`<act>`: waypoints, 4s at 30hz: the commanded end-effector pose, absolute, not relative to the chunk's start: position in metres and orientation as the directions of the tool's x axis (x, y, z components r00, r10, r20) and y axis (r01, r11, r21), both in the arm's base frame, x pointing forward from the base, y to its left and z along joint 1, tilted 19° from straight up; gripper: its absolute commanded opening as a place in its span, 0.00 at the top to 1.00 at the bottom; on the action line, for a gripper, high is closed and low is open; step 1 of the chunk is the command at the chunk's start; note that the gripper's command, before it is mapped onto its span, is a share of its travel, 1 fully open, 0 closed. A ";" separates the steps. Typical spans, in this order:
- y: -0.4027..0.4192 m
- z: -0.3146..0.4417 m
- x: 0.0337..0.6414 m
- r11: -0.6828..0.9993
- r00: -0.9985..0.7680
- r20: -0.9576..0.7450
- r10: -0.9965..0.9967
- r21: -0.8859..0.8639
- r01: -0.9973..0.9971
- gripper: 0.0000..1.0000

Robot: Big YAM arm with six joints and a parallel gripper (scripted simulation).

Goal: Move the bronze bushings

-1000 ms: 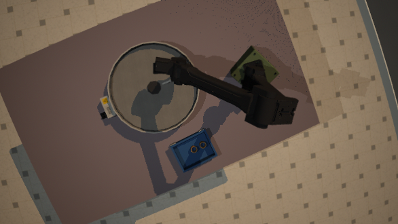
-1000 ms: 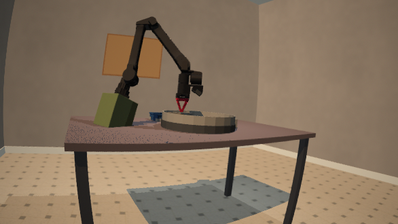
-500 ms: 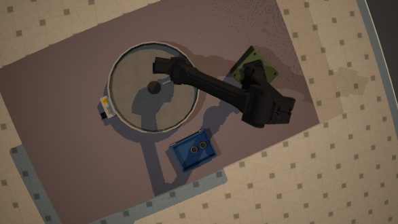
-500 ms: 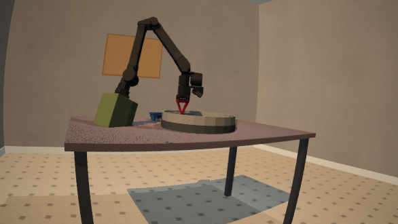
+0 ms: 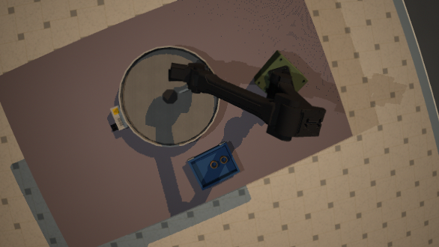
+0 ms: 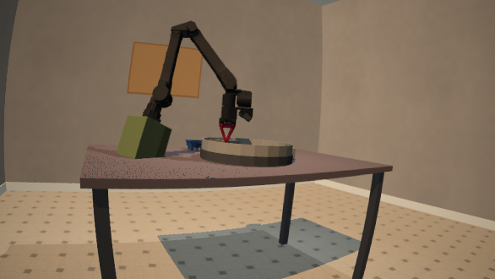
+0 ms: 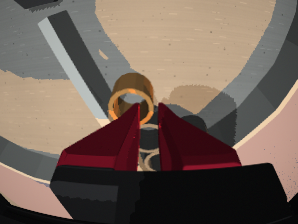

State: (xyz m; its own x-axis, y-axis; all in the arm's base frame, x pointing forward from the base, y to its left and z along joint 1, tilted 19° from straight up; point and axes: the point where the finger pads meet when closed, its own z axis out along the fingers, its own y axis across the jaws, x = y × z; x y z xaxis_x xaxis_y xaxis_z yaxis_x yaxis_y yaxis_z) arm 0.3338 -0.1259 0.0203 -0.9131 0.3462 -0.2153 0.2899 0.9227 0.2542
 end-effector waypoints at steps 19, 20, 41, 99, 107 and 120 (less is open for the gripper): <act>-0.123 0.024 0.337 0.925 -0.908 -0.236 0.346 0.249 0.287 0.87; -0.123 0.024 0.336 0.924 -0.907 -0.235 0.349 0.249 0.291 0.87; -0.129 0.029 0.342 0.924 -0.902 -0.250 0.353 0.246 0.293 0.87; -0.126 0.014 0.341 0.921 -0.904 -0.233 0.358 0.250 0.300 0.87; -0.123 0.014 0.340 0.921 -0.907 -0.228 0.354 0.256 0.295 1.00; -0.123 0.014 0.340 0.921 -0.907 -0.228 0.354 0.256 0.295 1.00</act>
